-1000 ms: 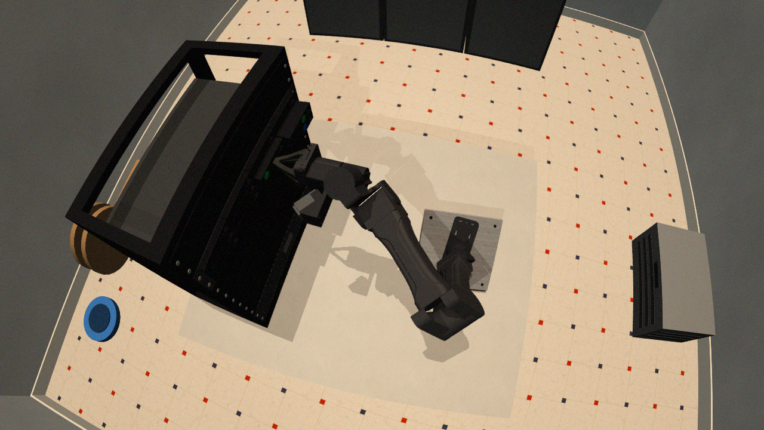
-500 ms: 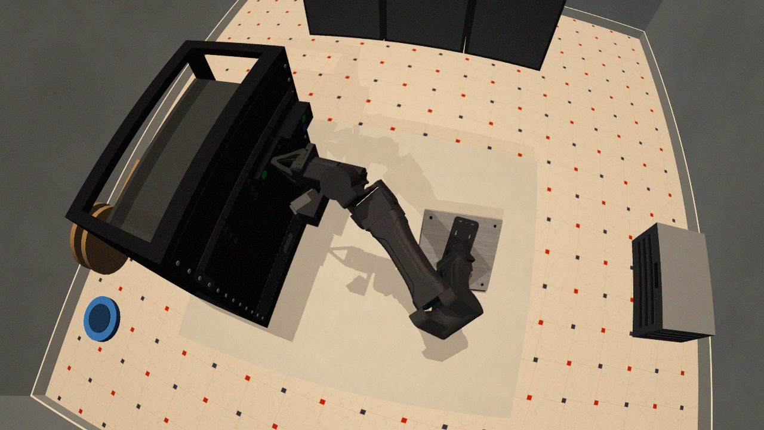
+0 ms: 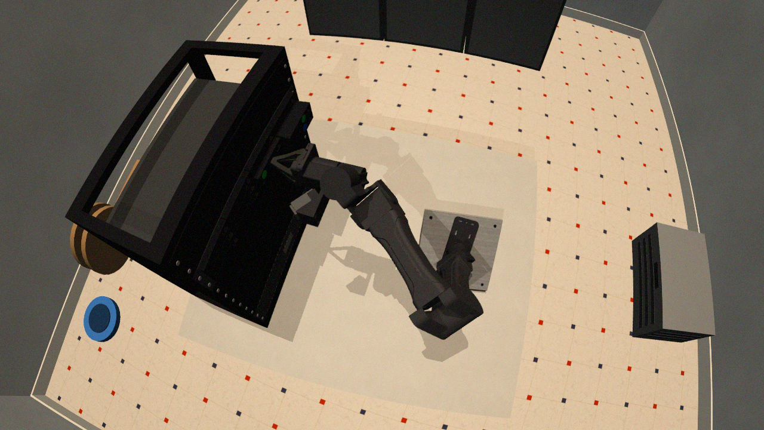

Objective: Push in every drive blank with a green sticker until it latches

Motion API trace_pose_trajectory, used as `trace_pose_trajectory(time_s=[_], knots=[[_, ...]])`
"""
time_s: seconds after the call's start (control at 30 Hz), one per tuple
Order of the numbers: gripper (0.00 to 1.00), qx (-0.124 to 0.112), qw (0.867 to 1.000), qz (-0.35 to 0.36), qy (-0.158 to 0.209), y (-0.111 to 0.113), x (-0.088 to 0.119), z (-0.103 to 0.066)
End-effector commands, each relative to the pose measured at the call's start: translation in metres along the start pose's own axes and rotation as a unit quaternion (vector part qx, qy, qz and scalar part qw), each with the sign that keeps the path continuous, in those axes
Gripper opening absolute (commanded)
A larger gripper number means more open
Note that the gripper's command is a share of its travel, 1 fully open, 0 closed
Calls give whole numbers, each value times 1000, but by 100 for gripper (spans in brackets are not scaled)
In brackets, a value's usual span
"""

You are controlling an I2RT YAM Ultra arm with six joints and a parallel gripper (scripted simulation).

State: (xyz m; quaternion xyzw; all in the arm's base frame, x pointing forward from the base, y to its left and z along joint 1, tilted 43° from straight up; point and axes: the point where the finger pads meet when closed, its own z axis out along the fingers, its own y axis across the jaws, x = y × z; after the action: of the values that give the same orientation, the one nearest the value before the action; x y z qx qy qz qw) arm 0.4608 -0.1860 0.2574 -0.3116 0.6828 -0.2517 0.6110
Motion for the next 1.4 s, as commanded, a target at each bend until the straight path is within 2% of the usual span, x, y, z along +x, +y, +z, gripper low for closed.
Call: trace_pose_trajectory(time_s=[0.0,0.27,0.33,1.37], knots=[[0,18,1000,-9,-11,-16,-13,10],[0,12,1000,-4,-7,-13,-13,13],[0,18,1000,-9,-12,-17,-16,13],[0,18,1000,-9,-12,-17,-19,16]])
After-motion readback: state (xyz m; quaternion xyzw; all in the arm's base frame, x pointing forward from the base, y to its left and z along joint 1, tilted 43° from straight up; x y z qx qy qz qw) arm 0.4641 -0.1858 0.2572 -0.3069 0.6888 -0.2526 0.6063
